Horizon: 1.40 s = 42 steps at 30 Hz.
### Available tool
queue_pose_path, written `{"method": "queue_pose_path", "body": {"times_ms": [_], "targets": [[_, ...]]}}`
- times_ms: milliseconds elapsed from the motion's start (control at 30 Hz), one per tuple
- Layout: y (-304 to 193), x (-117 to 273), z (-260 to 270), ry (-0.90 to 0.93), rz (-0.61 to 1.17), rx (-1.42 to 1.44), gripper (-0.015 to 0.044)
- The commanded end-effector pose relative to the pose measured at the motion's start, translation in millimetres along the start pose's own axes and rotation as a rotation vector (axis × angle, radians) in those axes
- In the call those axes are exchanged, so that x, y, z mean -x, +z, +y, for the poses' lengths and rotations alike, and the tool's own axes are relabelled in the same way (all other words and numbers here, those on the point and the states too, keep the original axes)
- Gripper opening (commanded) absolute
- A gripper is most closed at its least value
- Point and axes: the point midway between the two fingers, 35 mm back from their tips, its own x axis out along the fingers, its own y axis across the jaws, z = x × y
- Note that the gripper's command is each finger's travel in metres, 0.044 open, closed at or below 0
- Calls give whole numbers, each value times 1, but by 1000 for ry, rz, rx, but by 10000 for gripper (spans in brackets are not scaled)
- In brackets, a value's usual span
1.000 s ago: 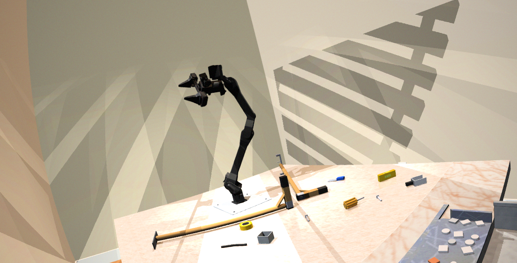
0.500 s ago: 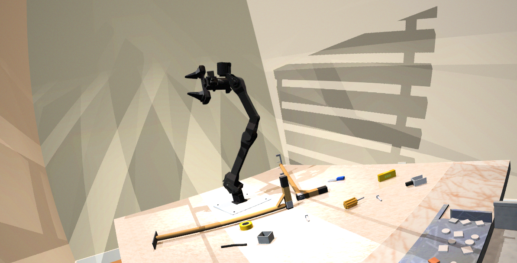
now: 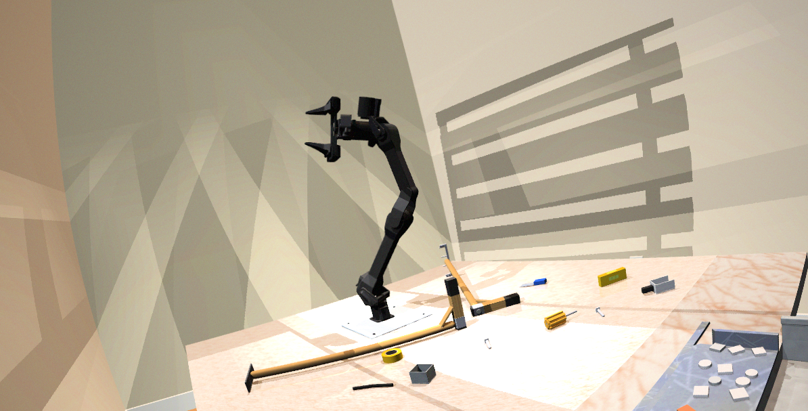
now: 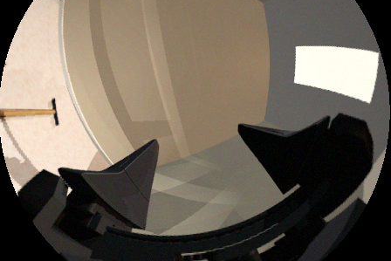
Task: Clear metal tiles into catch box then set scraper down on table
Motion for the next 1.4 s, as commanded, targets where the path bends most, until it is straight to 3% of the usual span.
{"method": "queue_pose_path", "body": {"times_ms": [0, 767, 1367], "targets": [[12, 5, -3, -21, 1, 92, 440], [71, 0, 3, -49, 63, 644, 440], [69, -1, 3, -48, 65, 661, 440]]}}
